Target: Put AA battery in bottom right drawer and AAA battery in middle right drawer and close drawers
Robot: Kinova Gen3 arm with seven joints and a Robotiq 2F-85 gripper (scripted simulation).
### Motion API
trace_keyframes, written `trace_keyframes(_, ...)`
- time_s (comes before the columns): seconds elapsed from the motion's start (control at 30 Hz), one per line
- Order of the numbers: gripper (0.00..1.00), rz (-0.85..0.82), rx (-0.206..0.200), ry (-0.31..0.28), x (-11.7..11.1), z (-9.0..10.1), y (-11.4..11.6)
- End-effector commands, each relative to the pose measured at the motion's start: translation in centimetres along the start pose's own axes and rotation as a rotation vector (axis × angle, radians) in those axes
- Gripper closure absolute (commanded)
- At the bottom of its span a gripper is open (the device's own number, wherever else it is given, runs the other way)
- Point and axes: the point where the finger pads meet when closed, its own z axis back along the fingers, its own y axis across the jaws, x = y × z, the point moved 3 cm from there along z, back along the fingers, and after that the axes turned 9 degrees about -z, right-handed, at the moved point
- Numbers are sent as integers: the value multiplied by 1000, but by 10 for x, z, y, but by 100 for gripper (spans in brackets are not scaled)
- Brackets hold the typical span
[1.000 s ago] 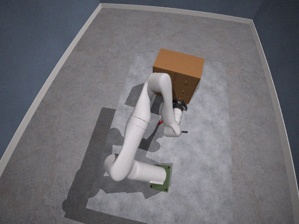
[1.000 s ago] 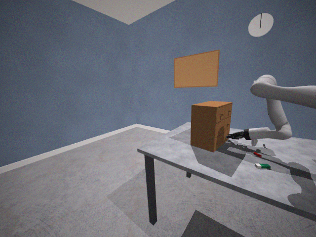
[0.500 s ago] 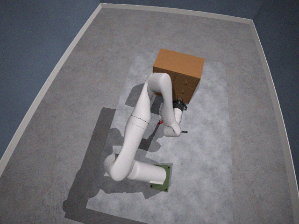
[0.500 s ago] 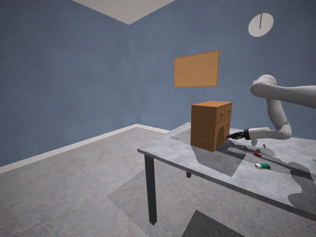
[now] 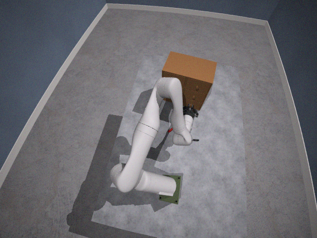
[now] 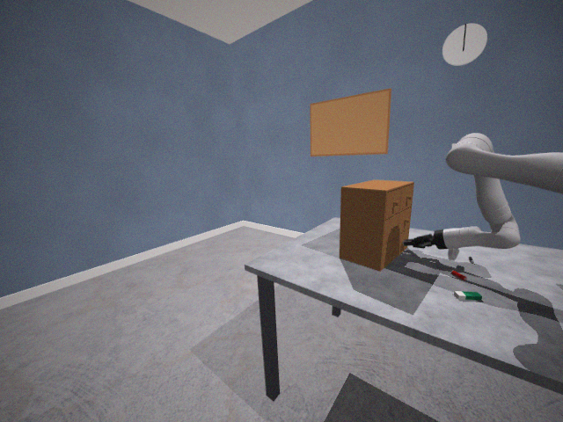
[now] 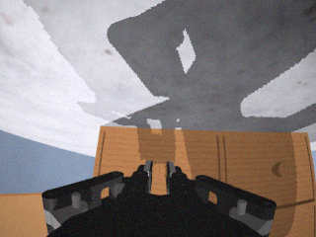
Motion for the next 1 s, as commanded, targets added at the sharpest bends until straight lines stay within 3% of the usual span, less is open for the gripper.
trace_keyframes(0.0, 87, 0, 0, -2, 1, 0, 0)
trace_keyframes(0.97, 87, 0, 0, -2, -5, 17, -1)
